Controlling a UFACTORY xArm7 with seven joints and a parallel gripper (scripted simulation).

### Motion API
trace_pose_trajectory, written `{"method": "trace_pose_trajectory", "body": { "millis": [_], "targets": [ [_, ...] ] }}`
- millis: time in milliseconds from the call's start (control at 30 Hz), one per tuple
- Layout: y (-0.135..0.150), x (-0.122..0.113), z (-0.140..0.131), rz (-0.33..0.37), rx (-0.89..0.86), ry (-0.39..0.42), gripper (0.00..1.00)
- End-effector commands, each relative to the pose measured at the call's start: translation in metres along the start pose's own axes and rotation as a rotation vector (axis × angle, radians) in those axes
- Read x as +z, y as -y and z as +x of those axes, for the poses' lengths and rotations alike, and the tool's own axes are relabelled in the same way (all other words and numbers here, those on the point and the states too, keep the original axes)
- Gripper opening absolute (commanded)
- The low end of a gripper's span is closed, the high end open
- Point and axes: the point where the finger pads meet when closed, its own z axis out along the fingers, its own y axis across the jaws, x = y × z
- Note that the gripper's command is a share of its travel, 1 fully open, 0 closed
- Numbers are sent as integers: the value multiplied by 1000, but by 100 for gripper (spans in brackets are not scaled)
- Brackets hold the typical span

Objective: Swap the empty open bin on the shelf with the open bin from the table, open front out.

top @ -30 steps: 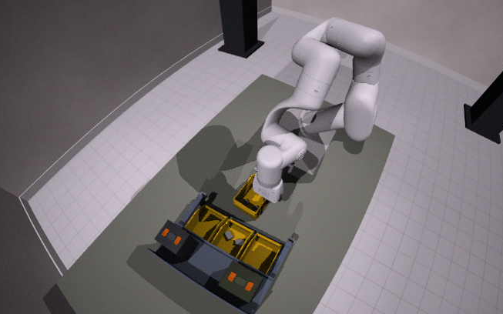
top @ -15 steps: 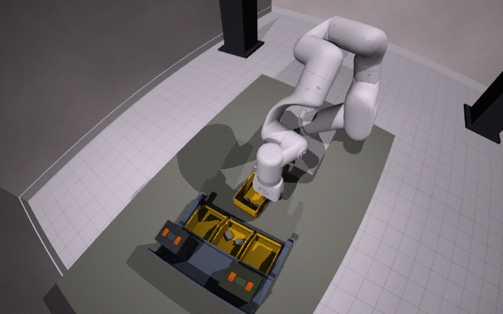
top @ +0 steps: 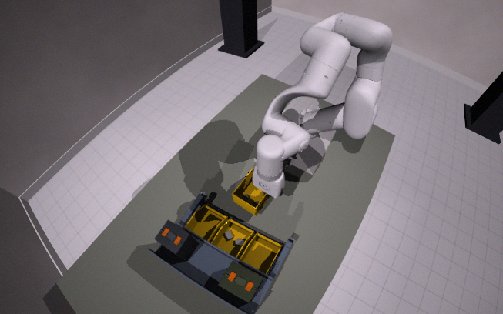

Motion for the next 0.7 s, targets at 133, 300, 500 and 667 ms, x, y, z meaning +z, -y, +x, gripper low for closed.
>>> {"method": "trace_pose_trajectory", "body": {
  "millis": [133,300,500,667],
  "targets": [
    [1,-24,-1,2,1,5,0],
    [1,-34,-1,2,1,5,0],
    [1,-39,-1,2,1,5,0],
    [1,-42,-1,2,1,5,0]
  ]
}}
